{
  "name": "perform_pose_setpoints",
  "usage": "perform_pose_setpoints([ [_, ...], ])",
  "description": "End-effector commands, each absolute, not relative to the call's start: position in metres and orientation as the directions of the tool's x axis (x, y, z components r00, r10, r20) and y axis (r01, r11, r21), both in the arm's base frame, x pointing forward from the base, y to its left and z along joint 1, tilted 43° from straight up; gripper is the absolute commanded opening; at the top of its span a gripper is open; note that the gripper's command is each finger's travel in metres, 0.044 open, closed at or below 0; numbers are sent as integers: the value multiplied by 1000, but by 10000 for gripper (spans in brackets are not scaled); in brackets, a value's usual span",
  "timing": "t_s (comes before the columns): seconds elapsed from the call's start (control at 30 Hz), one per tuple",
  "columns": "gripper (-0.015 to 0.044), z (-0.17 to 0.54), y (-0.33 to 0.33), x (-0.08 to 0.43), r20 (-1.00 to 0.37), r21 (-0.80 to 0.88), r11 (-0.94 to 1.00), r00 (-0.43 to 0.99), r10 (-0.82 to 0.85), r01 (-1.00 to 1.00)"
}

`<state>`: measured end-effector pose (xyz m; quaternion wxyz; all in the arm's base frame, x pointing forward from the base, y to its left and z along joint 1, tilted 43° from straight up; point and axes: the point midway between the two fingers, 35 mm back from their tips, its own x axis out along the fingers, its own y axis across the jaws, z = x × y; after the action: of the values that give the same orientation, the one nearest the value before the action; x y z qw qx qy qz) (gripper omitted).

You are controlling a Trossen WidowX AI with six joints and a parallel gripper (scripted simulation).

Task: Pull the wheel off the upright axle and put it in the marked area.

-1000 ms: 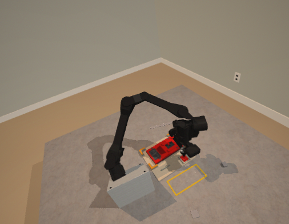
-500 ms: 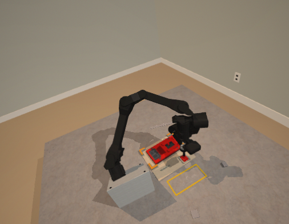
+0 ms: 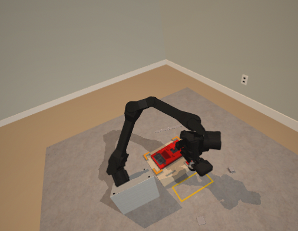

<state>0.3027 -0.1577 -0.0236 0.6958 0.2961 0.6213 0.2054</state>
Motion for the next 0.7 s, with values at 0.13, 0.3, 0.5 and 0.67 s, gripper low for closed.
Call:
perform_pose_setpoints([
  [0.13, 0, -41, -174, 282, -743, 667, 742, 142, 654, 76],
  [0.3, 0, -48, -168, 284, -743, 667, 741, 142, 654, 76],
  [0.5, 0, -58, -160, 286, -743, 667, 741, 142, 654, 75],
  [0.67, 0, -78, -143, 292, -744, 666, 742, 143, 653, 76],
])
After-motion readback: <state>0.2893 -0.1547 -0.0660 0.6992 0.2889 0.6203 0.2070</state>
